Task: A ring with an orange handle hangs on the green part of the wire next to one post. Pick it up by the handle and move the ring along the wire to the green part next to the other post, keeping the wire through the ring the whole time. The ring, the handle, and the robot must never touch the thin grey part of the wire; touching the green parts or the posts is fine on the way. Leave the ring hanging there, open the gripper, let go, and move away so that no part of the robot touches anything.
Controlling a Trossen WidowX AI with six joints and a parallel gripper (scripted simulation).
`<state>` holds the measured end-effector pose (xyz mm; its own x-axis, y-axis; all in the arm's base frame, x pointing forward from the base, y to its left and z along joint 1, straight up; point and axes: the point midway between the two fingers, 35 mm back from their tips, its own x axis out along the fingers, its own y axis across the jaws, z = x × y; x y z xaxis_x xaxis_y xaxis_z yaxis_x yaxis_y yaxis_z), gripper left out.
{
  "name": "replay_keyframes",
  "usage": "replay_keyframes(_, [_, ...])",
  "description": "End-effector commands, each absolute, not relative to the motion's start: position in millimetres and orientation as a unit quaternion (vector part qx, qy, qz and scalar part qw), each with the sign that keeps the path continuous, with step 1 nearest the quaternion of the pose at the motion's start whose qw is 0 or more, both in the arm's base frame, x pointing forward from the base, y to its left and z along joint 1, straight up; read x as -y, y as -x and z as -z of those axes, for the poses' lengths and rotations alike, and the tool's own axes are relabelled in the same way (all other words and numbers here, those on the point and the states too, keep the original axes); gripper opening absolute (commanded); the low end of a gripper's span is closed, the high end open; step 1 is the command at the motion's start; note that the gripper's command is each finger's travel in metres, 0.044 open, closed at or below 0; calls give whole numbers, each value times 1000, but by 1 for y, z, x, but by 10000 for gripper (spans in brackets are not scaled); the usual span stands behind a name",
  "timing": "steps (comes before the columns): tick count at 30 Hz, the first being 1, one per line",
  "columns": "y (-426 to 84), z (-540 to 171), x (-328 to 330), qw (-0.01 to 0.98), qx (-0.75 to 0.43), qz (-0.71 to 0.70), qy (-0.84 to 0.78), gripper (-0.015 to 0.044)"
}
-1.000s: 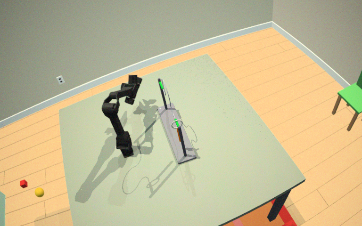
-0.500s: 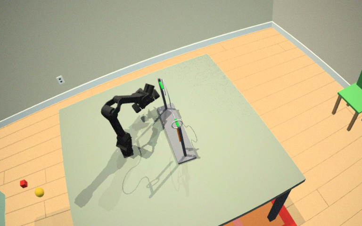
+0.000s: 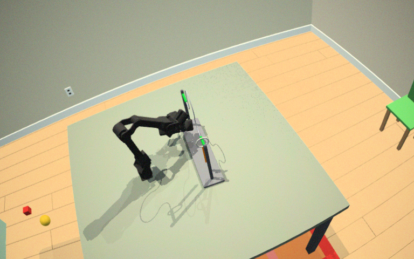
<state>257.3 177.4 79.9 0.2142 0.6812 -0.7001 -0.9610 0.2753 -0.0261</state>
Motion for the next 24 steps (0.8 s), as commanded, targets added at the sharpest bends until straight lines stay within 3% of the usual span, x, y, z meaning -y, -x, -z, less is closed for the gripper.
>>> replay_keyframes(1, [-268,-82,-148,780,-293,-515,201,160])
replay_keyframes(24, [-270,-83,10,934,-224,-273,57,160])
